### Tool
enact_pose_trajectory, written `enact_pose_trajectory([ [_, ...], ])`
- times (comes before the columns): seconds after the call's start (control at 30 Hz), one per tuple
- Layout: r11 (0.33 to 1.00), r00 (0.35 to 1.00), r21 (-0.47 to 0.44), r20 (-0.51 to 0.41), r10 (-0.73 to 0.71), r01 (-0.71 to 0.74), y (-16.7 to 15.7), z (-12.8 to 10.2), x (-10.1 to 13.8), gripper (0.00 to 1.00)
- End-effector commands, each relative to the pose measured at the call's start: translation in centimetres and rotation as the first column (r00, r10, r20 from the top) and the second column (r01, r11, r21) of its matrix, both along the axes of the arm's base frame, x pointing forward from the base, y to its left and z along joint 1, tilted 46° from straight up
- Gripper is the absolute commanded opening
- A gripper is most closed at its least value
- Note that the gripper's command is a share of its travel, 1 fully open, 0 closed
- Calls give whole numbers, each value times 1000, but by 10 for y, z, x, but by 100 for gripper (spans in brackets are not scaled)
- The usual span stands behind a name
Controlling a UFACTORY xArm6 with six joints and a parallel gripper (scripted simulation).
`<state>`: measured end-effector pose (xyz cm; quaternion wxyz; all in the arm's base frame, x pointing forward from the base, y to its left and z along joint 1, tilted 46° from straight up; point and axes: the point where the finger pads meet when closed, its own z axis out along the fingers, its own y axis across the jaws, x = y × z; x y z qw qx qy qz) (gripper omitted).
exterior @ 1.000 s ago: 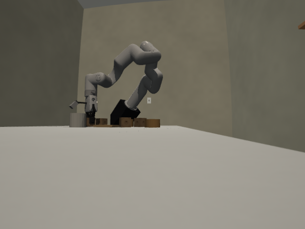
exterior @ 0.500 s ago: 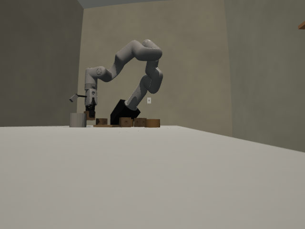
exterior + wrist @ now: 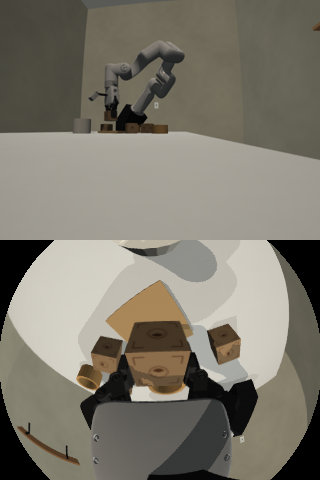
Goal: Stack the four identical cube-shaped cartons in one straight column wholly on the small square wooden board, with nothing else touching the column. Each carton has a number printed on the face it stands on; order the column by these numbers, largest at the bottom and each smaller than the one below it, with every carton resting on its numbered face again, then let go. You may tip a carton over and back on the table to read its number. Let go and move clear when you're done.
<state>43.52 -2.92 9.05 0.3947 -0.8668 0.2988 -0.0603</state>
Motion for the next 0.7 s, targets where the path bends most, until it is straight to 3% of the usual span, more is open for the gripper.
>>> enact_pose_trajectory([
  [0.0, 1000, 1000, -12, -3, -13, 13, 26, -2, 8, 0],
  [0.1, 1000, 1000, -14, -5, -13, 13, 38, -15, 13, 0],
  [0.67, 1000, 1000, -15, -6, -13, 13, 47, -25, 18, 0],
])
